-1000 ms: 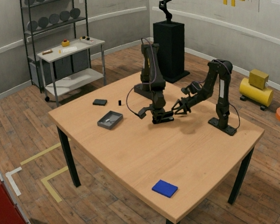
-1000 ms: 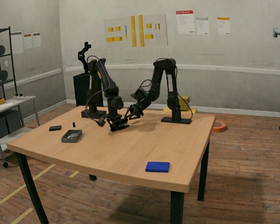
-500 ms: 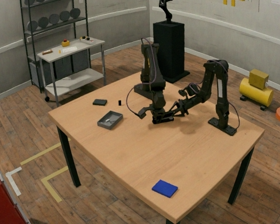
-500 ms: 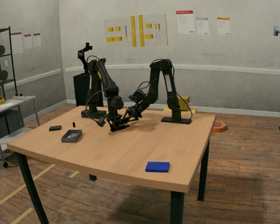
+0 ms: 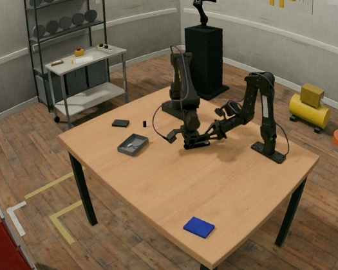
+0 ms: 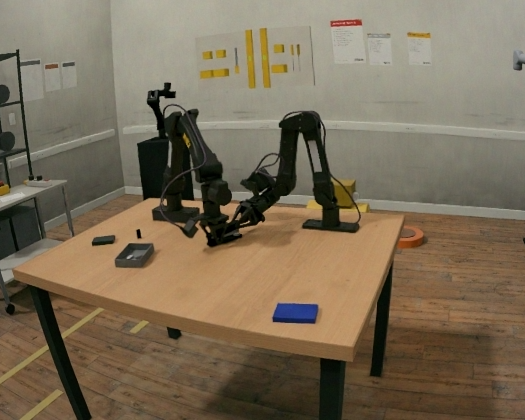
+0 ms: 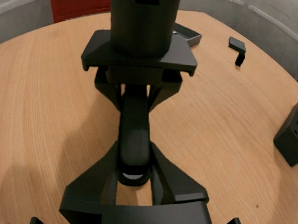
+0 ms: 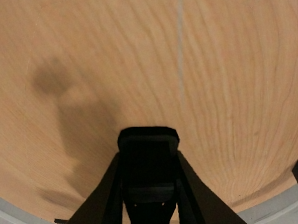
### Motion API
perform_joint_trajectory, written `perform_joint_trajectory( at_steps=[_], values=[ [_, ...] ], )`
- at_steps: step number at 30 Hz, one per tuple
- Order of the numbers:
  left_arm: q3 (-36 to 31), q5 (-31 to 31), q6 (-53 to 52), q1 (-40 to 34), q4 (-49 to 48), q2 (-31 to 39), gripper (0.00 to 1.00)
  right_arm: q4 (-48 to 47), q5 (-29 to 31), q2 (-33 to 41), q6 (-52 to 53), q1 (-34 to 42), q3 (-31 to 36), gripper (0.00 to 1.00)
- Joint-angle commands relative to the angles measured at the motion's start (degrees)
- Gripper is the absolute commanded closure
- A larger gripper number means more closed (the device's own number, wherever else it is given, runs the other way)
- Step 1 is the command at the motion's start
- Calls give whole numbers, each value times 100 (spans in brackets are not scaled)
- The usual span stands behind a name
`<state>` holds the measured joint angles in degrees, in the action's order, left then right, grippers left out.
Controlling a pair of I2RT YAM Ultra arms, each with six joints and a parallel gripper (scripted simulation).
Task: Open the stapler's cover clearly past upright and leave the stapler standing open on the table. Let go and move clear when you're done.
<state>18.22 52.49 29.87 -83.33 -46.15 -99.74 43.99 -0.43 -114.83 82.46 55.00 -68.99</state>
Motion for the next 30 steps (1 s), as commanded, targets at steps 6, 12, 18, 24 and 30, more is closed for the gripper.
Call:
perform_joint_trajectory(
  at_steps=[6,12,18,24,30],
  values=[
    [9,31,-11,0,-21,-5,77,-4,43,24,4,-9,-3,67],
    [109,-78,66,53,233,151,79,-4,43,24,4,-9,-3,67],
    [268,-309,228,151,1165,668,79,-3,43,24,4,-9,-3,67],
    [555,-609,432,287,2311,1183,79,-3,43,24,4,-9,-4,67],
    [649,-621,508,279,2508,1176,79,-4,43,24,4,-9,-3,67]
  ],
)
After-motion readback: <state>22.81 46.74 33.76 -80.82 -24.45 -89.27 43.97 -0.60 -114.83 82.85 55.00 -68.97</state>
